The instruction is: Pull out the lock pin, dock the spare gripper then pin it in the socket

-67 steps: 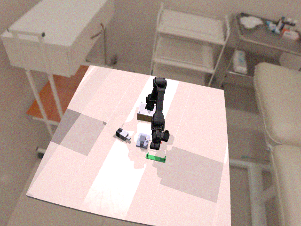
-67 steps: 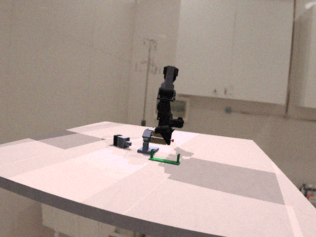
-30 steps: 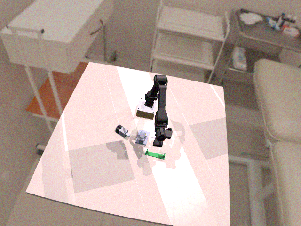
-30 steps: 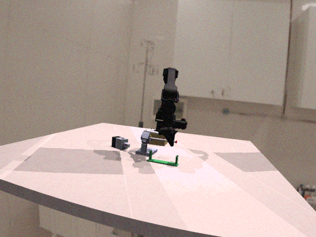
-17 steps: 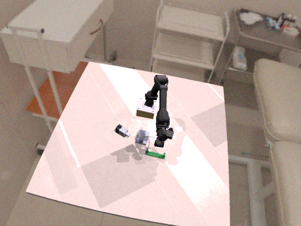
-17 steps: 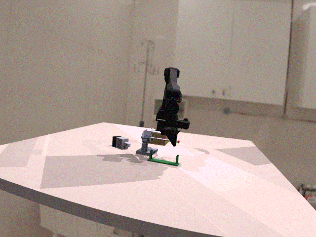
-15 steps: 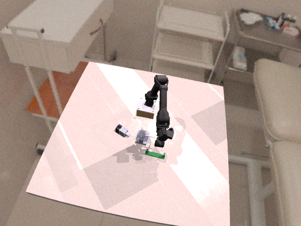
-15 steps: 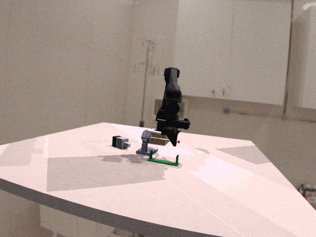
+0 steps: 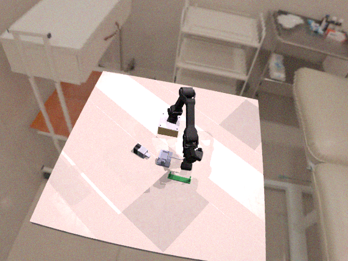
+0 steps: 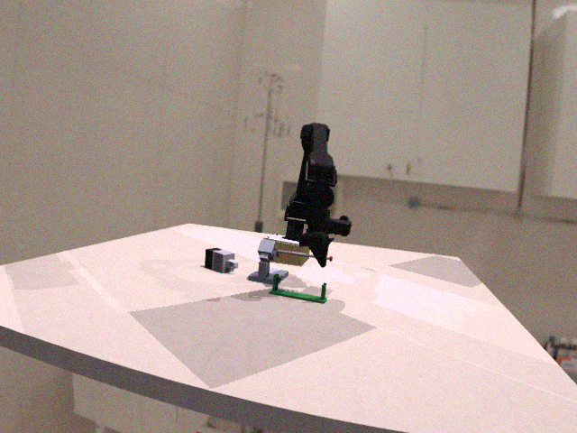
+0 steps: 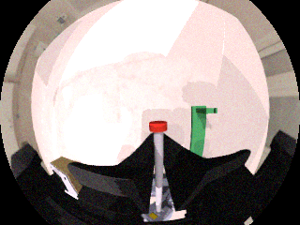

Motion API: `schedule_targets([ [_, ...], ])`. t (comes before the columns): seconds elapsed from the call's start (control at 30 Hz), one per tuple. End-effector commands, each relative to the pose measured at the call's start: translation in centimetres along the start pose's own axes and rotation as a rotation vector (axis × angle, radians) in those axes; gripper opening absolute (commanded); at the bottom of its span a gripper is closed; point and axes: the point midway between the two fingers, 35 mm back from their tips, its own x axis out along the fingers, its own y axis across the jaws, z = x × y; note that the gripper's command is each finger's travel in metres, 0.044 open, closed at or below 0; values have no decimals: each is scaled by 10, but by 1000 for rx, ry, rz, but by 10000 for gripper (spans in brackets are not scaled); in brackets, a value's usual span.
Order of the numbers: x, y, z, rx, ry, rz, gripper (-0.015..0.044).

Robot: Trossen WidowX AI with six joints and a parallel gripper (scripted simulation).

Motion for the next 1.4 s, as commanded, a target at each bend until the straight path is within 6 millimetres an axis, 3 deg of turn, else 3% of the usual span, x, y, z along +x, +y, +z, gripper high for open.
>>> schedule_targets([
  [0.0, -1, -1, 4, 4, 4, -2, 0],
  [0.73, -2, -1, 20, 4, 8, 4, 0],
  [1.3, -25, 4, 22, 9, 16, 30, 0],
  [1.37, -17, 4, 20, 11, 18, 35, 0],
])
